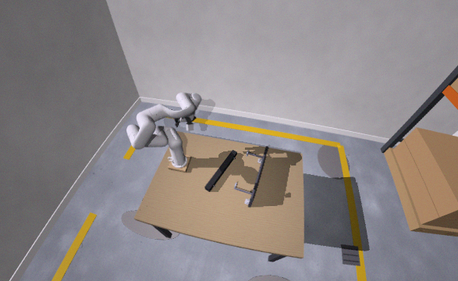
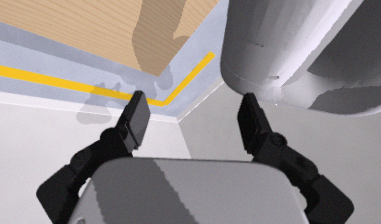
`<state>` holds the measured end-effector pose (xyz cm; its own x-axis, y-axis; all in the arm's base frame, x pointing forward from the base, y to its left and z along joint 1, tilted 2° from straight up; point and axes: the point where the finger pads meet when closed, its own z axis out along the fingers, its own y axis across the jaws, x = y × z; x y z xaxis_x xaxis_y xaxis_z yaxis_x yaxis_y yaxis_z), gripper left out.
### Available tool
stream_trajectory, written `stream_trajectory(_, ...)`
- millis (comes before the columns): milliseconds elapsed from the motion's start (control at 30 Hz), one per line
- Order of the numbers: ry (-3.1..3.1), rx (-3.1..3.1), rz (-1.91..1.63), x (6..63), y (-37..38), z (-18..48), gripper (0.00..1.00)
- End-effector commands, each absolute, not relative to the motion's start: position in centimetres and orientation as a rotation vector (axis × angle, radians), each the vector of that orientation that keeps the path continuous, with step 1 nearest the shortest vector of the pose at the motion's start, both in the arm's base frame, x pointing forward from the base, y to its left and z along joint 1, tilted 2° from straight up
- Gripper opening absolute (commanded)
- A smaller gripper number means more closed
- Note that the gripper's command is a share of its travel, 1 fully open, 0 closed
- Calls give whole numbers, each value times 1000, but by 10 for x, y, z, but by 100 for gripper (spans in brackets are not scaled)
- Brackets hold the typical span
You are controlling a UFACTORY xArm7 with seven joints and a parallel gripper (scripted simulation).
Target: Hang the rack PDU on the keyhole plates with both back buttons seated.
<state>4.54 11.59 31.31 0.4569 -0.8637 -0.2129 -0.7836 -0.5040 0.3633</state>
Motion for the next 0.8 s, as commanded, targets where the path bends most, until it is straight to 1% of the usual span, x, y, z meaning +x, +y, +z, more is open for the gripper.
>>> stream_trajectory(0,-1433,2495,-550,46,116,314,100)
stream_trajectory(600,-1455,2489,-546,50,116,314,100)
stream_trajectory(667,-1577,2450,-520,75,116,312,100)
stream_trajectory(733,-1817,2353,-459,126,108,307,100)
stream_trajectory(767,-1883,2319,-436,135,103,306,100)
